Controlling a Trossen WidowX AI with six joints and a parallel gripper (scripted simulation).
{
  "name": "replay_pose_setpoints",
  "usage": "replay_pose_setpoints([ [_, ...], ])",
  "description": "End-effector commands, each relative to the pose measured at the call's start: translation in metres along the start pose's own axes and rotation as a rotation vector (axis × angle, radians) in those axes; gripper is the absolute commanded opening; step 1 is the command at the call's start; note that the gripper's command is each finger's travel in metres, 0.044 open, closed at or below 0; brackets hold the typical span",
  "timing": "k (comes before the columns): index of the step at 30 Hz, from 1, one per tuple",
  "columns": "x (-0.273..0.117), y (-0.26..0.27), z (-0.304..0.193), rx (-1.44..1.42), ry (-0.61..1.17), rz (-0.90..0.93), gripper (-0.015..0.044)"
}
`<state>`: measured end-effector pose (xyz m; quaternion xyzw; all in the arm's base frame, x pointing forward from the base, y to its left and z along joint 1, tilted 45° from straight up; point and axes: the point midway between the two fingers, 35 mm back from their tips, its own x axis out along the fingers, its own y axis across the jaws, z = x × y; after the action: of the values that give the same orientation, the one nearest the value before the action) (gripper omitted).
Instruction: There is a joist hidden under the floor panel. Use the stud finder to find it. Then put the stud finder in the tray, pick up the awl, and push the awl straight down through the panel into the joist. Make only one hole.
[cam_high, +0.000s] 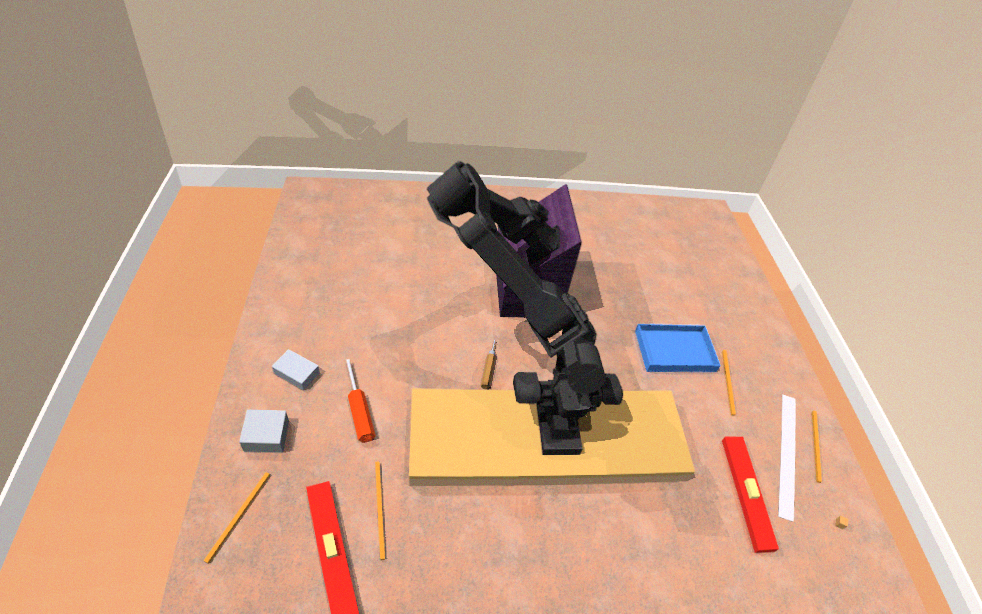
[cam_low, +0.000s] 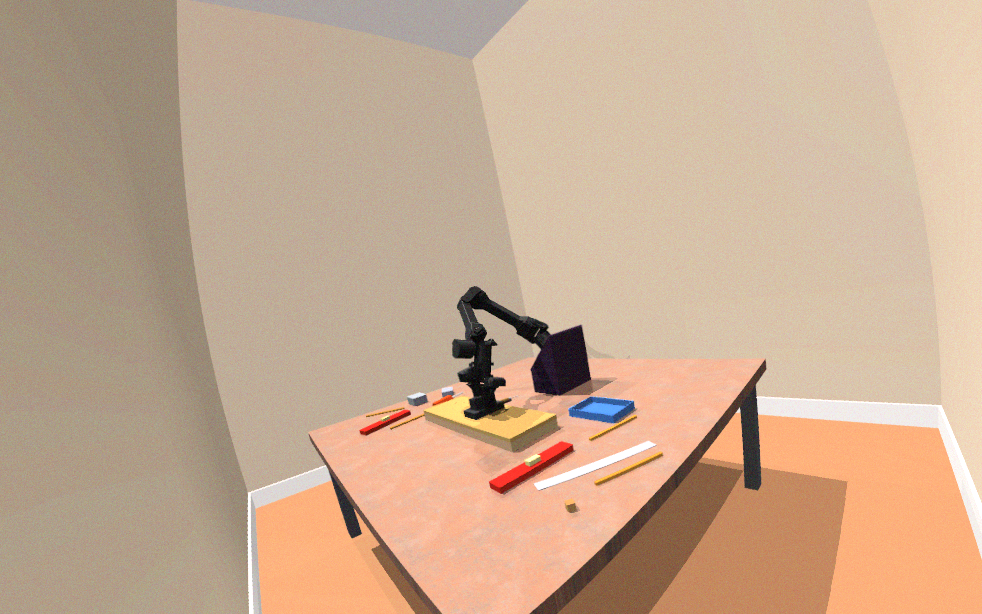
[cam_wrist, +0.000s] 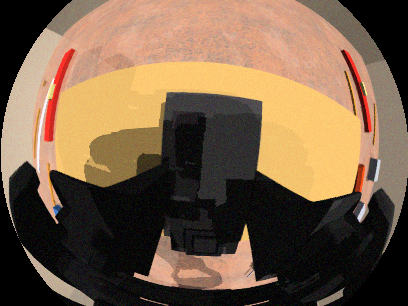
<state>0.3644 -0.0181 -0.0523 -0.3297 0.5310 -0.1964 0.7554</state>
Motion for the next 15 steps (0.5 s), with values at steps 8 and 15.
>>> replay_pose_setpoints([
  [8, 0.000, 0.016, 0.000, 0.001, 0.002, 0.007, 0.0000],
  [15, 0.000, 0.026, 0.000, 0.001, 0.002, 0.007, 0.0000],
])
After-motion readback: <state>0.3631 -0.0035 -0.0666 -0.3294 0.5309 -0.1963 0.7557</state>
